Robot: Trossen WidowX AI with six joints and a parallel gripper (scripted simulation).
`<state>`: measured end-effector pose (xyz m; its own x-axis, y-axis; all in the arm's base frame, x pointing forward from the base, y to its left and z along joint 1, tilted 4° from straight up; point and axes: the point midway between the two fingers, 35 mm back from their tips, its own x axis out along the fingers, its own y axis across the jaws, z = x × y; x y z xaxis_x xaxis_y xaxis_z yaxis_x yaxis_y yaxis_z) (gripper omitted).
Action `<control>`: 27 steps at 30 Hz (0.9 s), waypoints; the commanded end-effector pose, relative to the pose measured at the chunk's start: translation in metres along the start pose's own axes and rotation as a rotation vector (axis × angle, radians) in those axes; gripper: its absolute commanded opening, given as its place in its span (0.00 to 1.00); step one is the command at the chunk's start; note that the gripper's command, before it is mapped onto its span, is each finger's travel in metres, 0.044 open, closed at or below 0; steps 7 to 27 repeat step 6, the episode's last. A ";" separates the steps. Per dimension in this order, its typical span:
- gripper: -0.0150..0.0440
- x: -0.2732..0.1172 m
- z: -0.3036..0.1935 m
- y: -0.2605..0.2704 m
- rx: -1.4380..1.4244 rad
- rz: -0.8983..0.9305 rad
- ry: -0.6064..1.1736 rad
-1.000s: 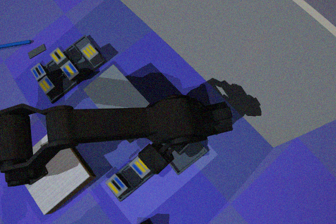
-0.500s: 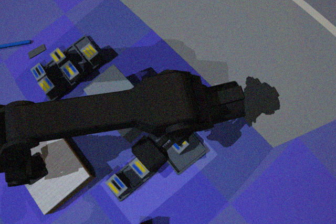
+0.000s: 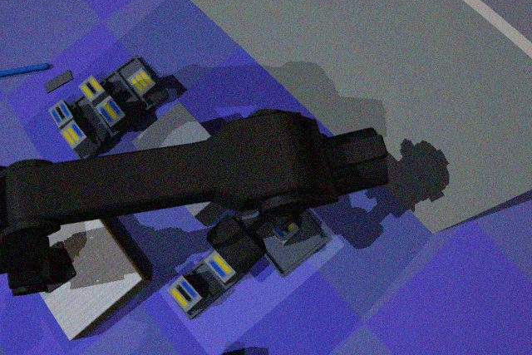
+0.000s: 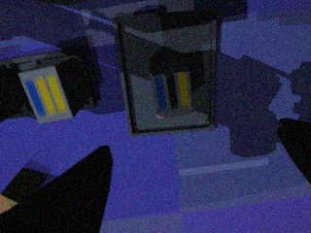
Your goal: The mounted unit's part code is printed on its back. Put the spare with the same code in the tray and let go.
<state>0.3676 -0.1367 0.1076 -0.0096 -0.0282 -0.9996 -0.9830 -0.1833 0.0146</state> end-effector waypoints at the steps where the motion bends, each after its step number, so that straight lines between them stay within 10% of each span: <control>1: 1.00 0.000 0.000 0.000 0.000 -0.002 0.001; 27: 1.00 0.000 0.000 0.000 0.000 -0.002 0.001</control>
